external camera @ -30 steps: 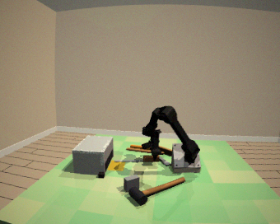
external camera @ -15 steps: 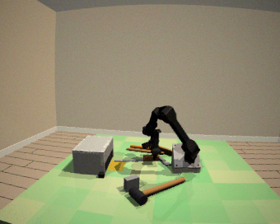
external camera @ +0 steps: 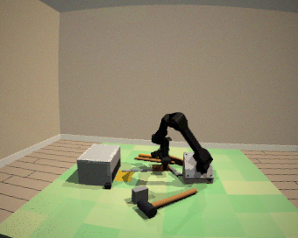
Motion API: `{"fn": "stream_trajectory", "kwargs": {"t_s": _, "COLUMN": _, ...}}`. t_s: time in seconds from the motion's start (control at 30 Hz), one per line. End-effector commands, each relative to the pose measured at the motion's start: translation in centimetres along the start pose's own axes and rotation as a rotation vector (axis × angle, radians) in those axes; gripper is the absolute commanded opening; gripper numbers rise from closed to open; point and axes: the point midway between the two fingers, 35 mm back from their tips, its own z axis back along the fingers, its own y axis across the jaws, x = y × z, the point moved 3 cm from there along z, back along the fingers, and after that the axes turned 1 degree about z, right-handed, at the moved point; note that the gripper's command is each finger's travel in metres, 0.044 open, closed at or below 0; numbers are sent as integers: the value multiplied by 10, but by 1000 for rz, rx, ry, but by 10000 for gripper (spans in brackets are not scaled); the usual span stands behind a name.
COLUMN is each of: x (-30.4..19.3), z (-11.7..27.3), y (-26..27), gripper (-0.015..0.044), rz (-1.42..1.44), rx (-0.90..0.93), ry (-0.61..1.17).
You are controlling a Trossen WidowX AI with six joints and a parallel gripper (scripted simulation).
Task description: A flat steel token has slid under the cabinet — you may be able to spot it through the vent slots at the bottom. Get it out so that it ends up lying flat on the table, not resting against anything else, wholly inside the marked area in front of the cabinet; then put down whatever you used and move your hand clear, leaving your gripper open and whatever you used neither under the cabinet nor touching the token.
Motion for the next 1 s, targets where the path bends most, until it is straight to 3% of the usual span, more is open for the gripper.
{"fn": "stream_trajectory", "kwargs": {"t_s": 0.0, "x": 0, "z": 0, "y": 0, "gripper": 270, "rz": -1, "rx": -8, "ry": 3}}
{"fn": "stream_trajectory", "kwargs": {"t_s": 0.53, "x": -4, "z": -4, "y": 1, "gripper": 270, "rz": -2, "rx": -8, "ry": 3}}
{"fn": "stream_trajectory", "kwargs": {"t_s": 0.67, "x": 1, "z": -1, "y": 0, "gripper": 165, "rz": 11, "rx": -10, "ry": -4}}
{"fn": "stream_trajectory", "kwargs": {"t_s": 0.97, "x": 1, "z": -1, "y": 0, "gripper": 105, "rz": 11, "rx": -10, "ry": -4}}
